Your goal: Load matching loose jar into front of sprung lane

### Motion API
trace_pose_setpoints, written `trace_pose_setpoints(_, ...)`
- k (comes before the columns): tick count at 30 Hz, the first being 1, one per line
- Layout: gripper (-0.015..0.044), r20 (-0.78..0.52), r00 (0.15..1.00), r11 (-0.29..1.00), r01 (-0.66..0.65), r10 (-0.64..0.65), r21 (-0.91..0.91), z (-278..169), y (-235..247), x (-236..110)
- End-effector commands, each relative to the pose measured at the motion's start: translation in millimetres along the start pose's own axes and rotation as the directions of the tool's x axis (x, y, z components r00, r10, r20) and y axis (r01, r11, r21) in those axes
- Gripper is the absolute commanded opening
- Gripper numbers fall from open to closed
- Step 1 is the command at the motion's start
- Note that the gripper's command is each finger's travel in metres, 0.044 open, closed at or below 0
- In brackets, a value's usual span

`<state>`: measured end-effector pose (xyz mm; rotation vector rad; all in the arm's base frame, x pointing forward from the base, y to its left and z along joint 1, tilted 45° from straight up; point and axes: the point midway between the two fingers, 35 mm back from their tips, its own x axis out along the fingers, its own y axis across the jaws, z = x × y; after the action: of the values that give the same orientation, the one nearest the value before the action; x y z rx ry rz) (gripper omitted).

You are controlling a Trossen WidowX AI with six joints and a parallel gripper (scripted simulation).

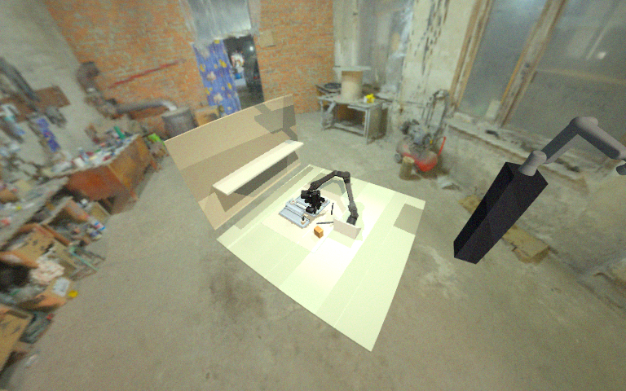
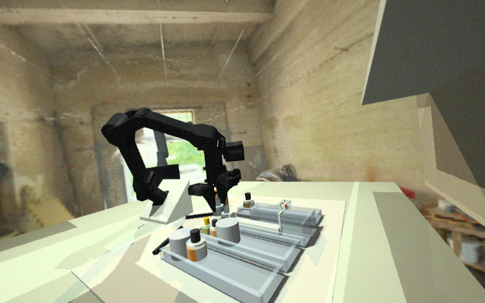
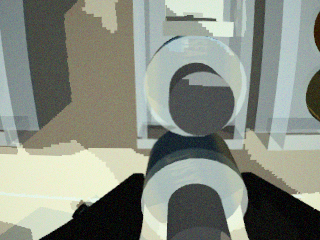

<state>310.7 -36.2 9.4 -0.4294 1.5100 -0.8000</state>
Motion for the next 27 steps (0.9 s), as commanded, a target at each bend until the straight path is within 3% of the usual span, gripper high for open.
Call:
trace_pose_setpoints(1,0.0000,0.025,1.000,1.000,-0.002,0.002,0.015,10.7,0.0,-3.7)
trace_pose_setpoints(27,0.0000,0.026,1.000,1.000,-0.002,0.002,0.015,21.8,-0.6,-6.0)
